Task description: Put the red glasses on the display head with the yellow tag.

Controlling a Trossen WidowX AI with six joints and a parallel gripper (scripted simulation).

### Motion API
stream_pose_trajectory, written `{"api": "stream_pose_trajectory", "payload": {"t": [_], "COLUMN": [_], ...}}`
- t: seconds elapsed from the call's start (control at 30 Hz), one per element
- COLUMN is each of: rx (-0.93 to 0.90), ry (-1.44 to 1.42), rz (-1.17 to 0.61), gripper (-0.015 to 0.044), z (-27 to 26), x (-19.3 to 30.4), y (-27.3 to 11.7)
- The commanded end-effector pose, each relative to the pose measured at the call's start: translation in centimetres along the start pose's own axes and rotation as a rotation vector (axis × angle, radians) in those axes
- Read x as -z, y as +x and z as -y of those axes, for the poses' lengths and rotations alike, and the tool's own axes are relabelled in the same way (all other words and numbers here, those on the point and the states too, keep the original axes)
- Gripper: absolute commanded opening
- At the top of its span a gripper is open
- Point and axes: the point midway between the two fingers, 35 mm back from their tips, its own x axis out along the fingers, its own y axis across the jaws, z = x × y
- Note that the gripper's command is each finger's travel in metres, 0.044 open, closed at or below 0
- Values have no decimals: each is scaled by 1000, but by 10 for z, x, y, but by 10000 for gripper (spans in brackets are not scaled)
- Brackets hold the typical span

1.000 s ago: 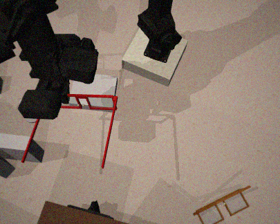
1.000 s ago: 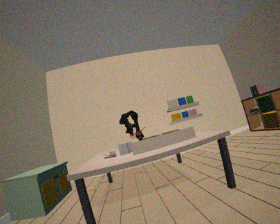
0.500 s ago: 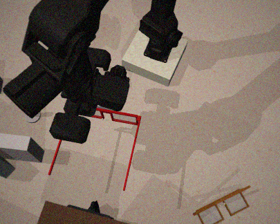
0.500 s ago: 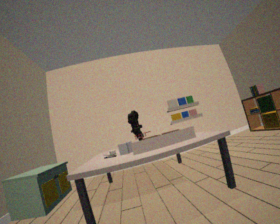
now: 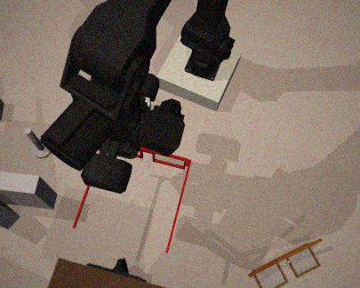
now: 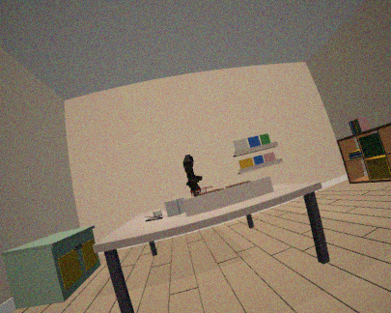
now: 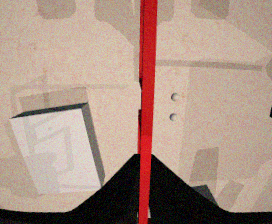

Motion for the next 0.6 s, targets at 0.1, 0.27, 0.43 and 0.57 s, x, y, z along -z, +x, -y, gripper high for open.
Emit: {"api": "stream_pose_trajectory", "payload": {"t": [0.1,0.27,0.43,0.57], "rx": [13,8,1,0], "ry": [4,5,5,5], "rz": [3,20,23,23], "gripper": [0,0,0,0], "z": [-1,-1,-2,-2], "x": [0,0,0,0], "y": [9,14,18,21]}}
